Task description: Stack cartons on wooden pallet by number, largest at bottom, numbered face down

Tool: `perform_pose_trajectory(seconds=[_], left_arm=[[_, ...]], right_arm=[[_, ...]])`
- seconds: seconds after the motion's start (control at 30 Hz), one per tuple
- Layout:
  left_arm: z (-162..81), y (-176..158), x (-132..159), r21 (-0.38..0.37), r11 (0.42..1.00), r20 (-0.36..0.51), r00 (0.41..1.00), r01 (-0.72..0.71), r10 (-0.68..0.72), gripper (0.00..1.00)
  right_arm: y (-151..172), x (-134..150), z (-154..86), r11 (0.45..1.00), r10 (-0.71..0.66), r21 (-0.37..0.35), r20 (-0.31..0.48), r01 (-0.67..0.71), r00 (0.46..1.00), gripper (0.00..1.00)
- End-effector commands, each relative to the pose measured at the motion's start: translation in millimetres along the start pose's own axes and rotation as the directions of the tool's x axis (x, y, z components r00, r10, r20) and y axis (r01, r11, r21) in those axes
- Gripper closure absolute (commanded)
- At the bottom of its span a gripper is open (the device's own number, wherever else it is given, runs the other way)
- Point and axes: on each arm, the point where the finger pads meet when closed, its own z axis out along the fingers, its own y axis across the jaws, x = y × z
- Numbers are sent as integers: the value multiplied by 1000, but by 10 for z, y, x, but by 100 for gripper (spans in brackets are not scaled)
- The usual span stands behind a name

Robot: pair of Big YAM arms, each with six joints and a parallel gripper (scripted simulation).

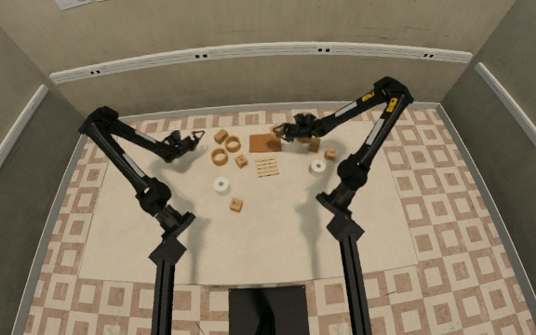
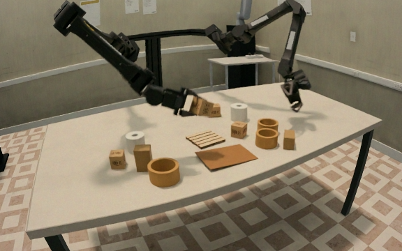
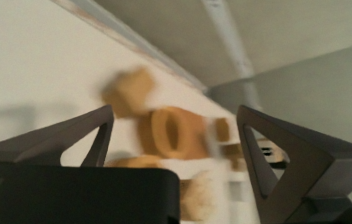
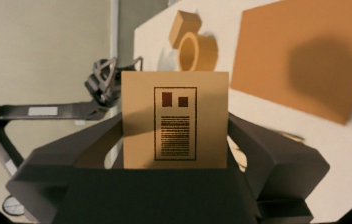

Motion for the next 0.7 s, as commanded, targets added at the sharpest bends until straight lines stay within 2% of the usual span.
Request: perform_pose_trajectory(seconds=[0.0, 0.1, 0.2, 0.27, 0.3, 0.4, 0.43, 0.47, 0.57, 0.67], left_arm=[[-411, 409, -667, -130, 967, -6, 975, -221, 222, 0], [-802, 658, -1077, -245, 912, -42, 944, -328, 328, 0], [-1275, 843, -1501, -358, 825, -108, 898, -436, 427, 0], [-1275, 843, -1501, -358, 825, -108, 898, -436, 427, 0], [-1449, 886, -1642, -393, 789, -138, 878, -473, 458, 0], [-1926, 944, -2002, -477, 685, -221, 830, -550, 513, 0], [-2061, 946, -2097, -498, 655, -245, 817, -568, 523, 0], [-2185, 941, -2182, -516, 626, -267, 805, -584, 530, 0], [-2438, 916, -2349, -550, 568, -314, 782, -612, 539, 0], [-2652, 877, -2484, -578, 518, -351, 765, -631, 540, 0]], right_arm=[[-413, -503, -220, 997, -74, 34, 13, 73, 997, 50], [-710, -811, -449, 995, -91, 39, 4, 91, 996, 50], [-1061, -1146, -826, 992, -115, 46, -5, 115, 993, 50], [-1061, -1146, -826, 992, -115, 46, -5, 115, 993, 50], [-1215, -1197, -950, 992, -114, 45, -19, 115, 993, 50], [-1559, -1520, -1539, 991, -123, 52, -17, 123, 992, 50], [-1619, -1675, -1801, 989, -134, 59, -5, 134, 991, 50], [-1731, -1705, -2021, 988, -140, 65, -6, 140, 990, 50], [-2120, -1325, -2440, 994, -96, 59, -27, 97, 995, 50], [-2366, -917, -3048, 998, -19, 54, 2, 19, 1000, 50]])
